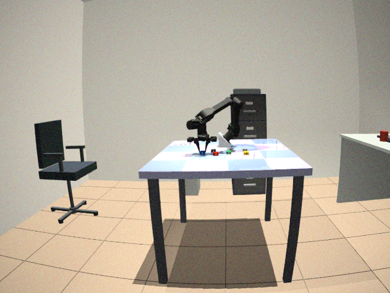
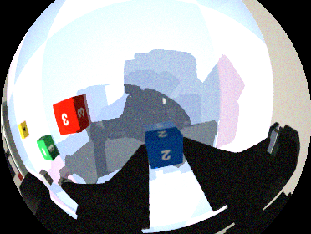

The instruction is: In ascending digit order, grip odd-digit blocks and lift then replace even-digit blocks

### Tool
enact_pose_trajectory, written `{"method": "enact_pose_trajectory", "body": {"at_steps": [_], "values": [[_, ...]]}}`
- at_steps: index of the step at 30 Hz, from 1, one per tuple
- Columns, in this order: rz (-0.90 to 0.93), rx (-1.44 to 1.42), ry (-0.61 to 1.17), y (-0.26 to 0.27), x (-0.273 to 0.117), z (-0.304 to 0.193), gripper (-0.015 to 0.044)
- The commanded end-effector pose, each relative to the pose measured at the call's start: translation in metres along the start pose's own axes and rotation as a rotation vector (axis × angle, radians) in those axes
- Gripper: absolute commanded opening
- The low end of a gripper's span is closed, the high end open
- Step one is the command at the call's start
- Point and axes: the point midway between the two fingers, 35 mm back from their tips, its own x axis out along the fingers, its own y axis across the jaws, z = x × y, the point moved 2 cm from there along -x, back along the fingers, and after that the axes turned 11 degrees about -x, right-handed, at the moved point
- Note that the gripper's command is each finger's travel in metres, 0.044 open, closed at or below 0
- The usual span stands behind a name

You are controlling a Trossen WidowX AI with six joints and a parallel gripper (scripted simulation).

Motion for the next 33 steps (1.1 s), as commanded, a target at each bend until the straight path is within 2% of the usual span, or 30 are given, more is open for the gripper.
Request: {"method": "enact_pose_trajectory", "body": {"at_steps": [1, 33], "values": [[0.005, 0.002, -0.001, 0.001, 0.002, 0.0, 0.012], [0.004, 0.002, -0.001, 0.001, -0.012, 0.0, 0.012]]}}
